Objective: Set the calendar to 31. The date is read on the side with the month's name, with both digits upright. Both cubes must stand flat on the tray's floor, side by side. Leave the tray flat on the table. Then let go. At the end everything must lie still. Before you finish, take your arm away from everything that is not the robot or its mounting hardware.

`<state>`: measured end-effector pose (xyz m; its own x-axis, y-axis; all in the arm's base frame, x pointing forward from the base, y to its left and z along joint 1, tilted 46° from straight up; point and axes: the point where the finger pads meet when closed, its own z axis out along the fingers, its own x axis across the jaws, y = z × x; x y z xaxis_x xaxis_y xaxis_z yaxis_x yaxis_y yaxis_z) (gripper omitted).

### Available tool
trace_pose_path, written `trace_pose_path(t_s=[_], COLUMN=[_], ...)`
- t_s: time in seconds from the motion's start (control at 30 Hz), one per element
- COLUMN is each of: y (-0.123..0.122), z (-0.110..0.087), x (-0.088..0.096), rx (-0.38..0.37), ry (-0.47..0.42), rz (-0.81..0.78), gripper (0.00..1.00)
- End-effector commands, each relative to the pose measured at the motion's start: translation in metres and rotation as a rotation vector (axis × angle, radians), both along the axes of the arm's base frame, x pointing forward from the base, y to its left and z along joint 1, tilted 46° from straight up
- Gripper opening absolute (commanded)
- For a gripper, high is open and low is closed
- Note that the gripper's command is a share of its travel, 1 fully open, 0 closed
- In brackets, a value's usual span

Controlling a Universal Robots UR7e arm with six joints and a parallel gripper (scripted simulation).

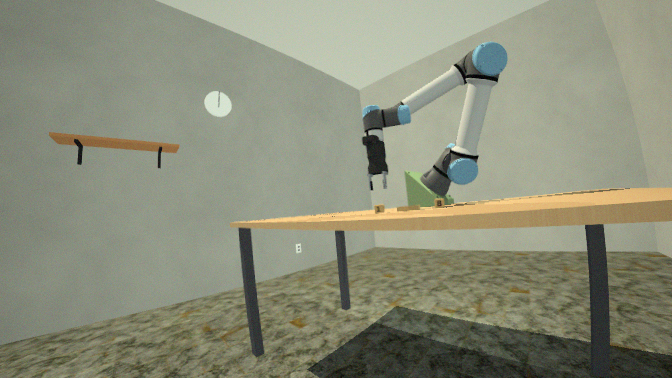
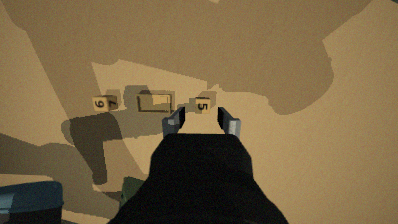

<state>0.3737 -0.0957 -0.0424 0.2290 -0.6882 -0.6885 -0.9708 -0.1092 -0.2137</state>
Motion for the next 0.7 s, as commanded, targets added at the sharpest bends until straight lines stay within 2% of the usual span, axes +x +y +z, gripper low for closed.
trace_pose_path(t_s=[0.0,0.13,0.17,0.67], y=[-0.0037,-0.0038,-0.0038,-0.0037], z=[-0.001,-0.0006,-0.0006,-0.0006], x=[0.0009,0.0011,0.0011,0.001], rx=[-0.003,-0.004,-0.004,-0.004], ry=[0.011,0.011,0.011,0.01], rz=[-0.014,-0.014,-0.014,-0.014], gripper=[1.0,1.0,0.9,0.9])
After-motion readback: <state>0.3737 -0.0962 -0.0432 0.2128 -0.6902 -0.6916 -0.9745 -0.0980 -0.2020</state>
